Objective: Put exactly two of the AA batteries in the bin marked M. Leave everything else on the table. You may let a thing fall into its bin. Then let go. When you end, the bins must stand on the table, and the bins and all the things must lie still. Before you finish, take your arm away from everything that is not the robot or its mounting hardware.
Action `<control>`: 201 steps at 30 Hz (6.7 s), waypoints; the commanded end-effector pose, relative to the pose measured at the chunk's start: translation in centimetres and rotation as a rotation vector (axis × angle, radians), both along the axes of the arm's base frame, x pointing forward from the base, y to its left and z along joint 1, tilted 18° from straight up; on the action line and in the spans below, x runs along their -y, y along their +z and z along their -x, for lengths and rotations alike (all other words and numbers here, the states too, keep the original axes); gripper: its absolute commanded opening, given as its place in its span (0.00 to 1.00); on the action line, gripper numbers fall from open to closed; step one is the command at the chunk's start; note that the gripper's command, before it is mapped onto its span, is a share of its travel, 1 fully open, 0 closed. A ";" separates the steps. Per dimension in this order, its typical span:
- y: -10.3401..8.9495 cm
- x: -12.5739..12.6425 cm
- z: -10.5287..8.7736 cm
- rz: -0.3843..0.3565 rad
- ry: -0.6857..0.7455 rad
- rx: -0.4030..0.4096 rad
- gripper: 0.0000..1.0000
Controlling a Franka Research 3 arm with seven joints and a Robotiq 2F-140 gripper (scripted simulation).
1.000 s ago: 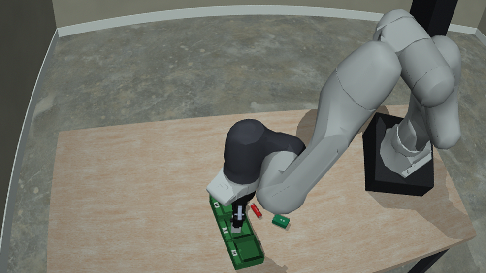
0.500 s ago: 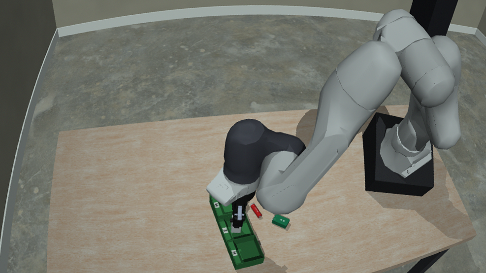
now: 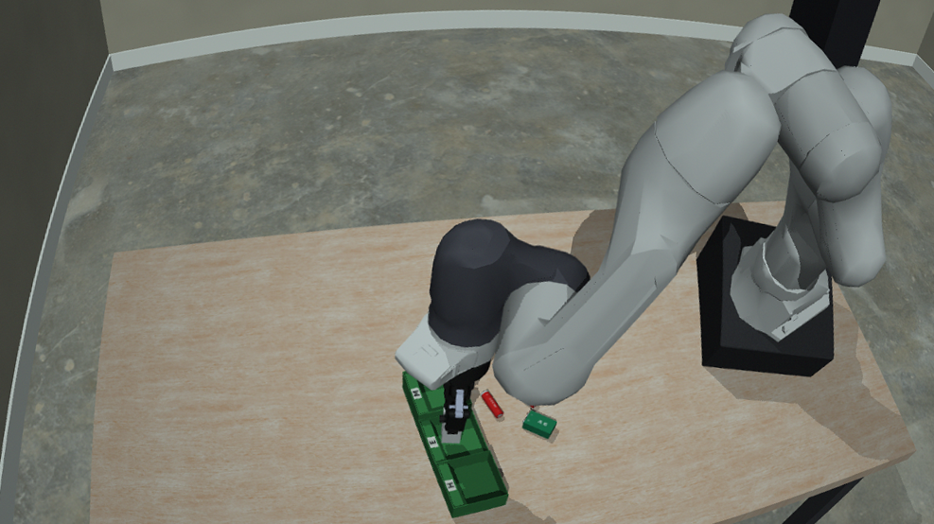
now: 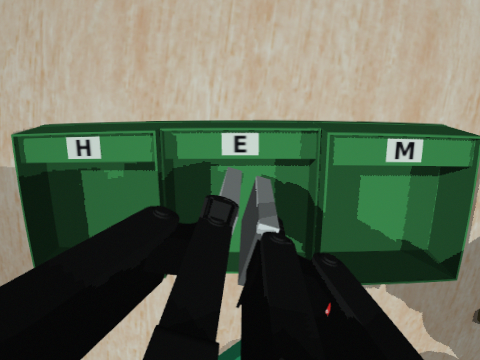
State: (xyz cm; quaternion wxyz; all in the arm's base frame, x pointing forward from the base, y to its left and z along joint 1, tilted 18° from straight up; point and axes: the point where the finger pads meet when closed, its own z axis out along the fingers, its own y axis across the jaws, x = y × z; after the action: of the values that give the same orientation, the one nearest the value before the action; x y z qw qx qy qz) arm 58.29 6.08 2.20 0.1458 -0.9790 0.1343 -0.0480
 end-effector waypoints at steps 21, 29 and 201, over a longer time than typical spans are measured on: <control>4.2 1.3 0.9 -0.001 -0.001 -0.009 0.05; 4.2 1.3 0.9 -0.001 -0.001 -0.009 0.05; 6.4 -6.8 1.4 -0.001 -0.001 -0.009 0.05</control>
State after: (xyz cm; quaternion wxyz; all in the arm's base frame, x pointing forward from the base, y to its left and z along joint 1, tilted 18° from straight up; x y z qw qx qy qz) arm 57.04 12.94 8.72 0.1465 -0.9790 0.1339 -0.0459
